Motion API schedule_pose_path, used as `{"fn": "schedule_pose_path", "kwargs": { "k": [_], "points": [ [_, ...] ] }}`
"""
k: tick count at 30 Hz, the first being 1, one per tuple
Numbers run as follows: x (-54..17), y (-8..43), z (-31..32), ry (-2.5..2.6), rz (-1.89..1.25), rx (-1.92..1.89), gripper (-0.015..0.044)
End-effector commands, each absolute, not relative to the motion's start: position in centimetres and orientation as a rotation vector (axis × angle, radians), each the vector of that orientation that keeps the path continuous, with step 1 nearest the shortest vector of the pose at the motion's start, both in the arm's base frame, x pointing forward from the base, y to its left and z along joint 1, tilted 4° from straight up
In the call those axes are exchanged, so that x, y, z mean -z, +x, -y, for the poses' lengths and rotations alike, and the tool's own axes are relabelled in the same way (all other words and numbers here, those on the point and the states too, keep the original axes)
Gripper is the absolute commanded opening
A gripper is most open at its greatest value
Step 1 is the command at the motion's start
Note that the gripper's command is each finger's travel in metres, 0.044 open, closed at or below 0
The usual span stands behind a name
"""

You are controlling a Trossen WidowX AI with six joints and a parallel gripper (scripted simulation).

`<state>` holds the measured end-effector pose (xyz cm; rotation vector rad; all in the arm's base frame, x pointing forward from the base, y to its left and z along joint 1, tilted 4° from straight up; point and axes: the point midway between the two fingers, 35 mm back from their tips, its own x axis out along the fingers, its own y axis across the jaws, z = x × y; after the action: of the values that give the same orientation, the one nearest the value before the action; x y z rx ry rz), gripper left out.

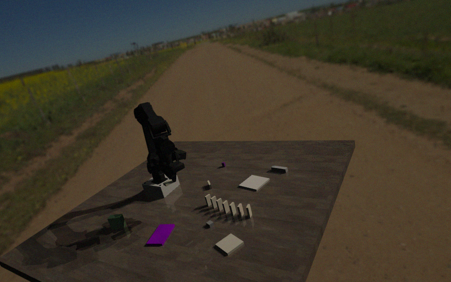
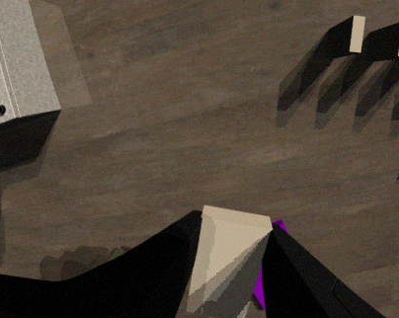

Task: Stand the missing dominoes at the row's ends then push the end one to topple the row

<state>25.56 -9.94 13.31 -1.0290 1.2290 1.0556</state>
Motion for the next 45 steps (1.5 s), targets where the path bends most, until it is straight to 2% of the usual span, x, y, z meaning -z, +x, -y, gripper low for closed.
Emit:
{"fn": "schedule_pose_path", "kwargs": {
  "k": [1,8,15,28,45],
  "points": [
    [-13.6,25.2,10.4,-0.814,-1.327,-0.861,0.0107],
    [-13.5,24.3,11.7,-0.234,-1.498,-0.314,0.0107],
    [-13.3,23.4,13.0,0.334,-1.518,0.23,0.0107],
    [-13.2,22.3,14.1,0.917,-1.387,0.798,0.0107],
    [-13.2,22.3,14.2,0.966,-1.368,0.847,0.0107]
  ]
}}
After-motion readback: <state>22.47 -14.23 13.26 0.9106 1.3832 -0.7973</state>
